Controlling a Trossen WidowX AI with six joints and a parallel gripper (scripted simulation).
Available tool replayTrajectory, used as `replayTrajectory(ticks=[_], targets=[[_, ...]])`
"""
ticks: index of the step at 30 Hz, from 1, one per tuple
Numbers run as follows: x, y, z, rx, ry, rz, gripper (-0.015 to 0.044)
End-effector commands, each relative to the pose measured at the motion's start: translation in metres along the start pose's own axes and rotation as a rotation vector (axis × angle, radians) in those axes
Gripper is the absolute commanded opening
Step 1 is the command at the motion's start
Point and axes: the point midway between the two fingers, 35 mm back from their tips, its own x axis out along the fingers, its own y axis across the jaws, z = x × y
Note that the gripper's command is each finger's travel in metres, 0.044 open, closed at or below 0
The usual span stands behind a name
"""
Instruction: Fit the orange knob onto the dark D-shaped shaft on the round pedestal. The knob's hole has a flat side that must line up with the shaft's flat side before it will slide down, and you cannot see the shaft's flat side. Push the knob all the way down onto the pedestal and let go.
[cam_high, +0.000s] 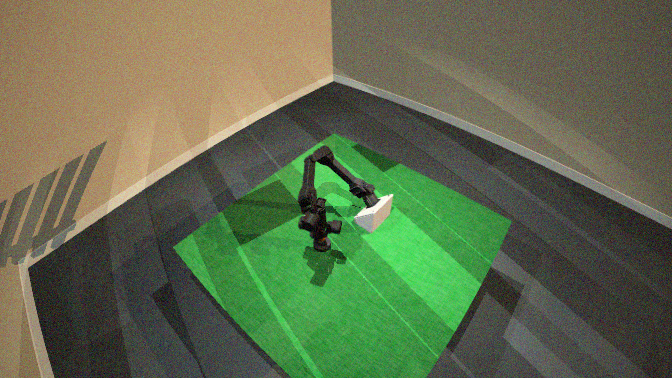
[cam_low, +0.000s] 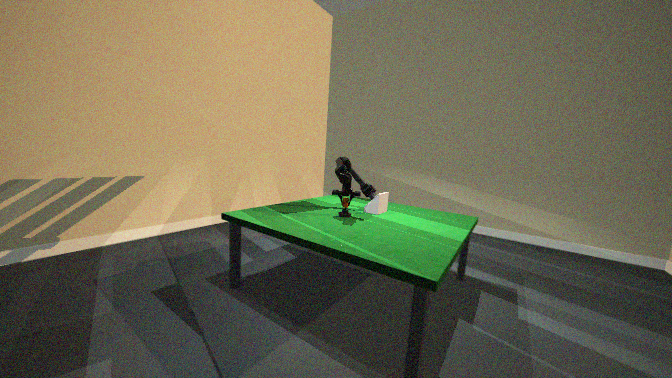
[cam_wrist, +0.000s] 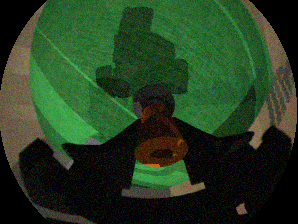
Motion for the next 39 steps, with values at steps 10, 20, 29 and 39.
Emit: replayTrajectory(ticks=[10,20,29,39], targets=[[0.0014,0.0006,-0.0009,-0.003,-0.001,0.0,0.0],[0.0019,0.0009,-0.0013,-0.003,-0.001,0.0,0.0],[-0.0034,0.0005,-0.0009,-0.05,-0.001,0.0,0.0],[0.0006,0.0001,-0.0003,-0.212,-0.001,0.0,0.0]])
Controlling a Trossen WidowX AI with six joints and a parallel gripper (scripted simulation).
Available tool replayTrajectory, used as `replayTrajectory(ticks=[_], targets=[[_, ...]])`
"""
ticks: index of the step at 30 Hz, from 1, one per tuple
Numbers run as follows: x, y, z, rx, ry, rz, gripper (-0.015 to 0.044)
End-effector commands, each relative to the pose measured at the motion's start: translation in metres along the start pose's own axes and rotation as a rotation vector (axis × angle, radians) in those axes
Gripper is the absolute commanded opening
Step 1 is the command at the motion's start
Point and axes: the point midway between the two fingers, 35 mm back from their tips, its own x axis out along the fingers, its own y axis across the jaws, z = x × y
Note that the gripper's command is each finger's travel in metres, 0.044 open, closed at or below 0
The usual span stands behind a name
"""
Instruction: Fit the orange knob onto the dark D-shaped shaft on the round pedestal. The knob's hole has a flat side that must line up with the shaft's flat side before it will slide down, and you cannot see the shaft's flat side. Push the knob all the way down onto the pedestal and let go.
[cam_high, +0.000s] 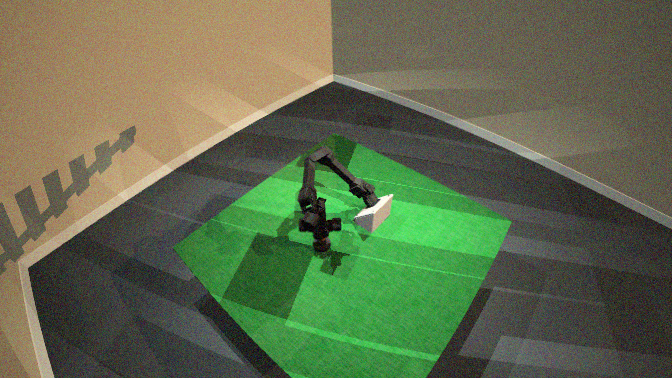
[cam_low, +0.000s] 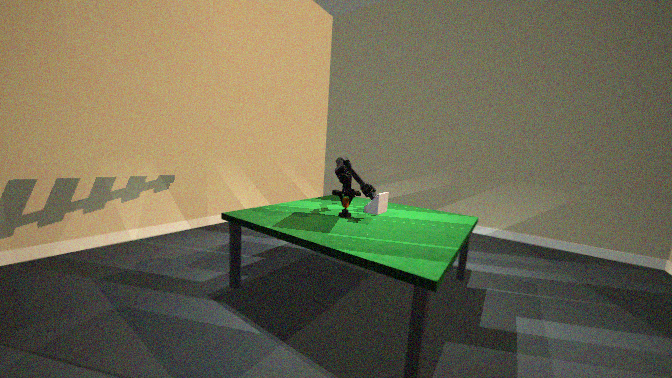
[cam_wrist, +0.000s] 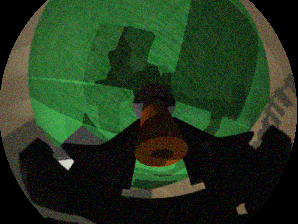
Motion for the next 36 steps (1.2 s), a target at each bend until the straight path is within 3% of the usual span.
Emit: replayTrajectory(ticks=[1,21,28,36], targets=[[0.0012,-0.0001,0.0001,-0.018,-0.001,0.0,0.0],[-0.0028,-0.0001,-0.0002,-0.018,-0.001,0.0,0.0],[-0.0014,-0.0001,-0.0001,-0.217,-0.001,0.0,0.0],[0.0011,-0.0003,0.0003,-0.228,-0.001,-0.001,0.0]])
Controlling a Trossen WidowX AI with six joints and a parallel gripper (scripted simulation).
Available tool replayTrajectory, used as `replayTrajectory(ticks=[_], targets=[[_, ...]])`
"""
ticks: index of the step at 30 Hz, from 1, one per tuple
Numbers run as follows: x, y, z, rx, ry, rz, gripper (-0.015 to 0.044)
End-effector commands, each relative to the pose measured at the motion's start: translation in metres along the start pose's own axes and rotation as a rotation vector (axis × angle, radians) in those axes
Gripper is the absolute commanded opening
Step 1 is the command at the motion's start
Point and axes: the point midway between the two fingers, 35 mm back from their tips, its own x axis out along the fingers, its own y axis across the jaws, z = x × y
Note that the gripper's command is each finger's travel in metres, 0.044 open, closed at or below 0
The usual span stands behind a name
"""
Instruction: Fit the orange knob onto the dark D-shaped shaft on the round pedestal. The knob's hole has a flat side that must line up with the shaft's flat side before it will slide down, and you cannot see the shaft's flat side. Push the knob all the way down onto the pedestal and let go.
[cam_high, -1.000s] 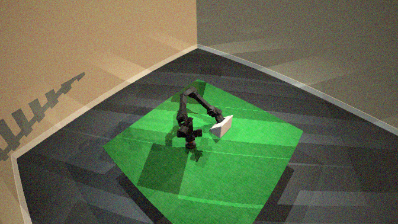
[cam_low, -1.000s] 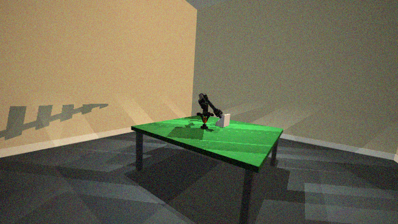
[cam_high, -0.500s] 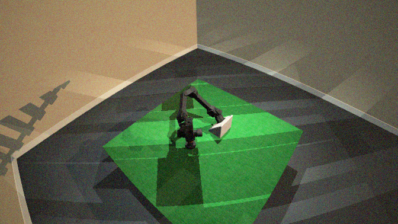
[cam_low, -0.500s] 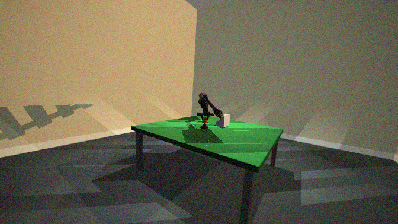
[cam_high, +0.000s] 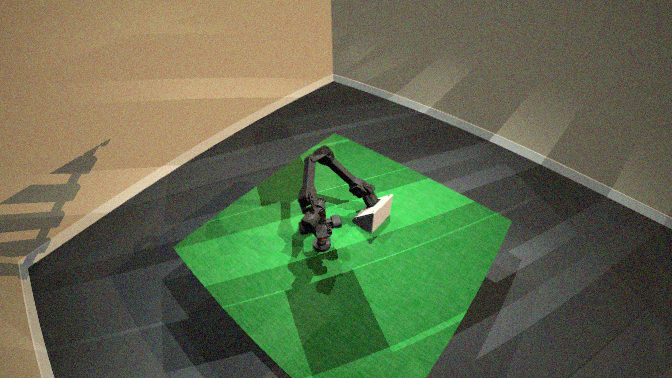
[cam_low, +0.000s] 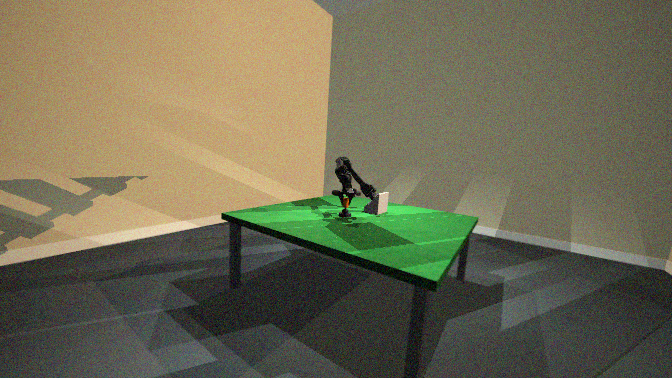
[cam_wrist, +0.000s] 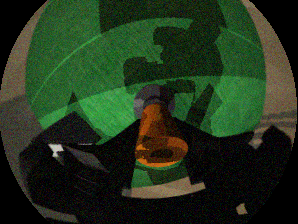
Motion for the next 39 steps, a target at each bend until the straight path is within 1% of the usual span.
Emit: replayTrajectory(ticks=[1,21,26,29,33,39], targets=[[0.0012,-0.0005,0.0005,-0.009,-0.001,-0.001,0.0],[0.0019,-0.0002,0.0002,-0.009,-0.001,-0.001,0.0],[-0.003,-0.0004,-0.0006,-0.009,-0.001,-0.001,0.0],[-0.0031,-0.0005,-0.0005,-0.063,-0.001,-0.001,0.0],[-0.0016,-0.0001,-0.0003,-0.208,-0.001,-0.001,0.0],[0.0002,-0.0003,0.0002,-0.219,-0.001,-0.001,0.0]])
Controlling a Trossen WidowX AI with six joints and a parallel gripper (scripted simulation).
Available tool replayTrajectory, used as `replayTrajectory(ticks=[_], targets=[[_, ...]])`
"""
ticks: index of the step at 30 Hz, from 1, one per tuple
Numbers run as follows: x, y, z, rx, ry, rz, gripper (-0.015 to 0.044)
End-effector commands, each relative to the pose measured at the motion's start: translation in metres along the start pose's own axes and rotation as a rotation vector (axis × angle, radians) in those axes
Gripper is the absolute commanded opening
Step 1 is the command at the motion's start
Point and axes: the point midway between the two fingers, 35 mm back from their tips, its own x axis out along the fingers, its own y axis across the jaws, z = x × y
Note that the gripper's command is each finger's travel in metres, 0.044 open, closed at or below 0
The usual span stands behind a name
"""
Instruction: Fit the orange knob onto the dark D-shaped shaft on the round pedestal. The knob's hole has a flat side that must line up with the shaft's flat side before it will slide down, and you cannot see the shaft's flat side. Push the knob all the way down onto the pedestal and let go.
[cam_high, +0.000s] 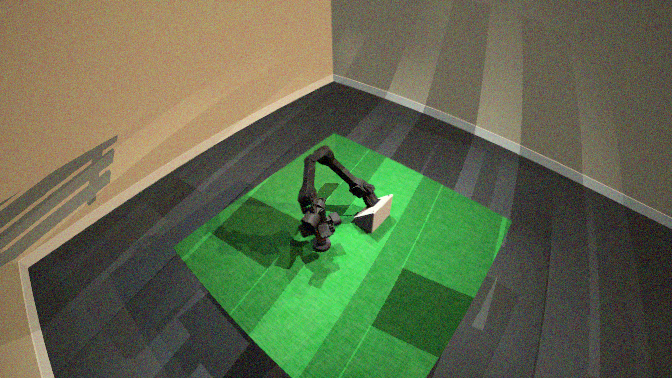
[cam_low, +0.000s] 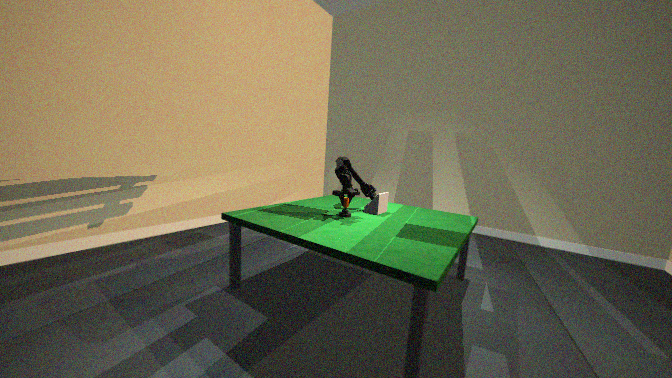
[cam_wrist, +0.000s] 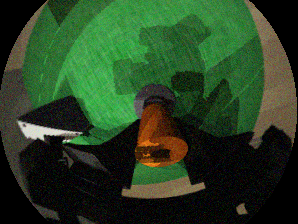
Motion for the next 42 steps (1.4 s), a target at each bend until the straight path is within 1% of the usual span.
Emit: replayTrajectory(ticks=[1,25,30,33,37,42], targets=[[0.0007,-0.0007,0.0006,-0.016,-0.001,-0.001,0.0],[0.0024,0.0004,-0.0003,-0.016,-0.001,-0.001,0.0],[-0.0024,-0.0002,-0.0001,-0.016,-0.001,-0.001,0.0],[-0.0025,-0.0004,0.0,-0.07,-0.001,-0.001,0.0],[-0.0012,-0.0011,0.0006,-0.215,-0.001,-0.001,0.0],[0.0004,-0.001,0.0005,-0.225,-0.001,-0.001,0.0]])
